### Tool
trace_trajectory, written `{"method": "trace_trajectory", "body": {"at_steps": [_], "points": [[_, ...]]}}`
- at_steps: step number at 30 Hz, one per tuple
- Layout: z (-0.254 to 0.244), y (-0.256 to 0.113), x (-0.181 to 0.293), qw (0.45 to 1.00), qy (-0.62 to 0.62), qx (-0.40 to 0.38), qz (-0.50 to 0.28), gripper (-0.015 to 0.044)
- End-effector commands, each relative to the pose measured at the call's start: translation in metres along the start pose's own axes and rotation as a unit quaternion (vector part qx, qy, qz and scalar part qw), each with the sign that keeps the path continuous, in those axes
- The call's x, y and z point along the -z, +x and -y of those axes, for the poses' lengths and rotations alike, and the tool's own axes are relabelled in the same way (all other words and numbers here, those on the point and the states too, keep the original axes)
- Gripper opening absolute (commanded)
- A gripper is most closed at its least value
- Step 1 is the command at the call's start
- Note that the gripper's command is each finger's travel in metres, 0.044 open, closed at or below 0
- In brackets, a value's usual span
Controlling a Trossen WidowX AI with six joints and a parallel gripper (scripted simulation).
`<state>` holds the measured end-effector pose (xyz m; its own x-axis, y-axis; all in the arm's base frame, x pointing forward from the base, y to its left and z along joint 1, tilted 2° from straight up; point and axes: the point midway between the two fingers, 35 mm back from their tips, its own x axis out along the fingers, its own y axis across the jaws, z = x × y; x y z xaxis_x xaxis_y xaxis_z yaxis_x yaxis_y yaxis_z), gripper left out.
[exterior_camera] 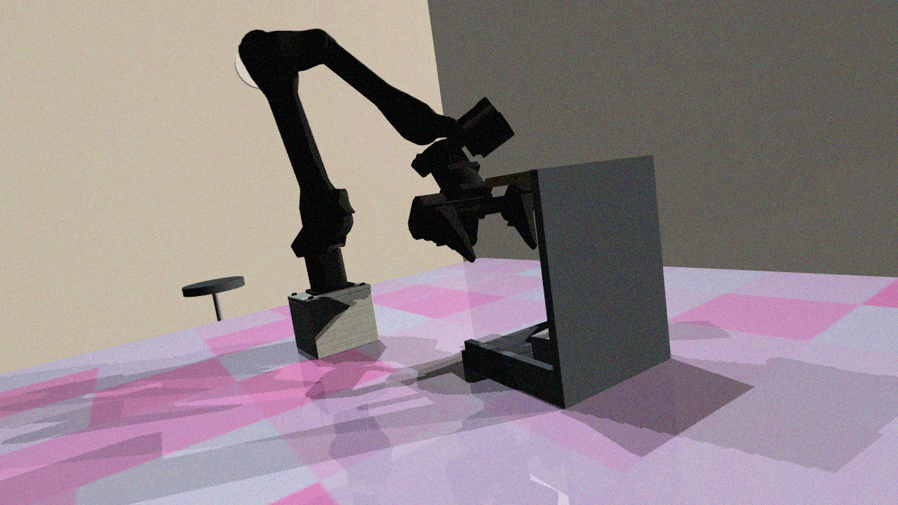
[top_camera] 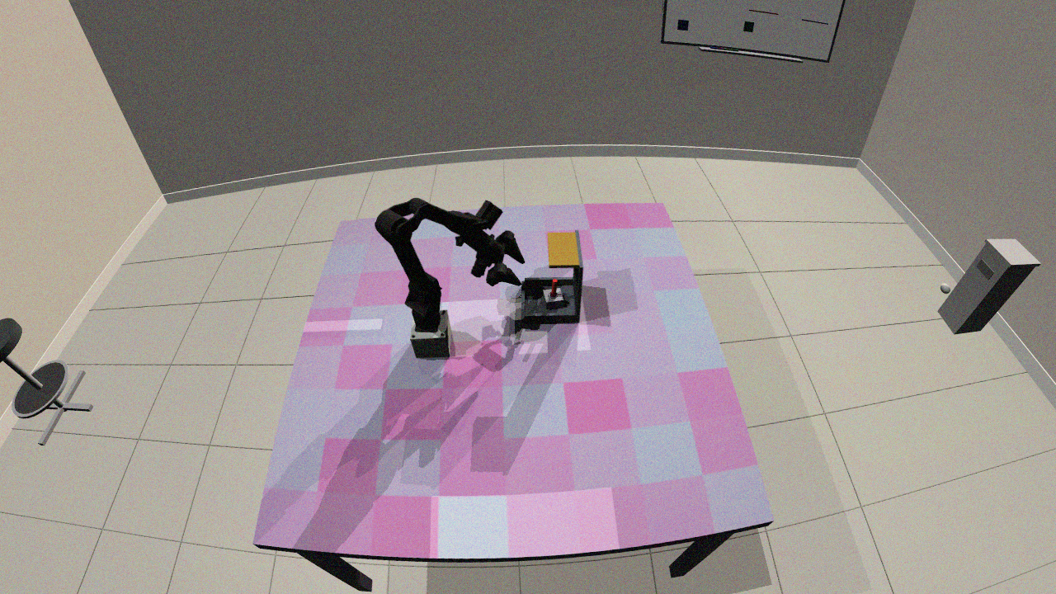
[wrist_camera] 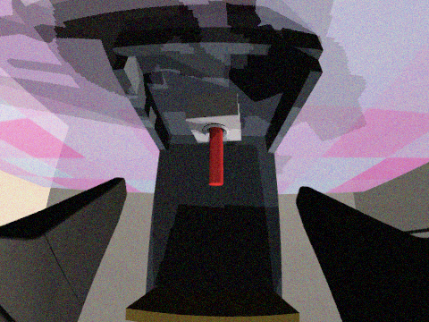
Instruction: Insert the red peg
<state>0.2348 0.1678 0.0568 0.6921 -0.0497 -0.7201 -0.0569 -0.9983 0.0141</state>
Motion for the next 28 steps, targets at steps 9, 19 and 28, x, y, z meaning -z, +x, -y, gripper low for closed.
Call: {"method": "trace_trajectory", "body": {"at_steps": [9,19,28], "points": [[-0.006,-0.023,0.000,1.000,0.001,-0.001,-0.002,0.0440],[-0.006,-0.023,0.000,1.000,0.001,-0.001,-0.002,0.0440],[-0.006,-0.023,0.000,1.000,0.001,-0.001,-0.002,0.0440]]}}
